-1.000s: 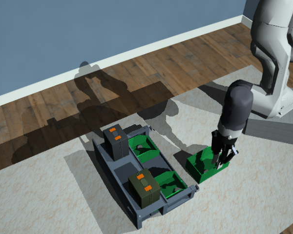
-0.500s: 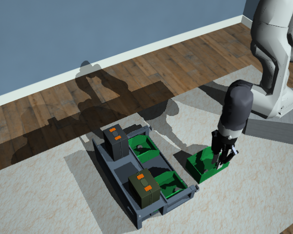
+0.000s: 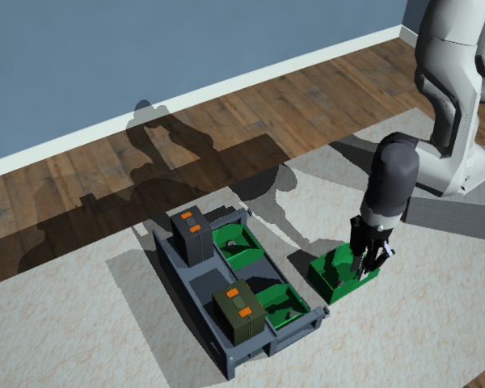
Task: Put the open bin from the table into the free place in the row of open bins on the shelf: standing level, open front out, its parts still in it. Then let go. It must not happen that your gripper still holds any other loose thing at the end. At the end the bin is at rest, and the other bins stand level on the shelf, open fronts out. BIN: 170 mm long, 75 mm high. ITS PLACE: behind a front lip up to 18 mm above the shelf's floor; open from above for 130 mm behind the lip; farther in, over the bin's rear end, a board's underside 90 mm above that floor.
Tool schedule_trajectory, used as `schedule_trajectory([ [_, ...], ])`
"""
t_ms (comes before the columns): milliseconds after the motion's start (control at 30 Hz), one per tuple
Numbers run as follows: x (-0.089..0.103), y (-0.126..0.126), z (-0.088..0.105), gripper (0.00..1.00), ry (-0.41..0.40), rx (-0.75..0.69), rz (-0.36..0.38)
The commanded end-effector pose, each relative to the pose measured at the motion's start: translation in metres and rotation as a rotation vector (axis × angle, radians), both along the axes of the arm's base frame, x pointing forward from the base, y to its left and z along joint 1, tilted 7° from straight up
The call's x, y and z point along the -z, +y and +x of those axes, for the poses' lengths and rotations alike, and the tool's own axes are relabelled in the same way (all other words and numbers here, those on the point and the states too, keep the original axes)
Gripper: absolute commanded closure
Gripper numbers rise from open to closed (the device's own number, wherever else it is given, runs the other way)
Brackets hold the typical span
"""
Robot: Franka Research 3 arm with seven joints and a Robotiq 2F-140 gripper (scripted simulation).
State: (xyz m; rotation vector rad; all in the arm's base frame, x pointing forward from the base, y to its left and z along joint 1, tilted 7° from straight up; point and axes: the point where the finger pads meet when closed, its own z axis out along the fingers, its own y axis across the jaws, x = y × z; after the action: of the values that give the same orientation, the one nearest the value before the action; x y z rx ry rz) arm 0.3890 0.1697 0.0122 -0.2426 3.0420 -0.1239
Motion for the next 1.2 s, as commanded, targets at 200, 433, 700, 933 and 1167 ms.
schedule_trajectory([
  [200,0.001,0.001,0.001,0.85,-0.001,-0.002,0.001],
  [433,0.004,0.001,0.001,0.85,-0.001,-0.002,0.001],
  [700,0.009,0.000,0.002,0.85,-0.001,-0.002,0.001],
  [933,0.018,0.000,0.003,0.85,-0.001,-0.002,0.001],
  [1167,0.025,-0.001,0.003,0.85,-0.001,-0.002,0.001],
])
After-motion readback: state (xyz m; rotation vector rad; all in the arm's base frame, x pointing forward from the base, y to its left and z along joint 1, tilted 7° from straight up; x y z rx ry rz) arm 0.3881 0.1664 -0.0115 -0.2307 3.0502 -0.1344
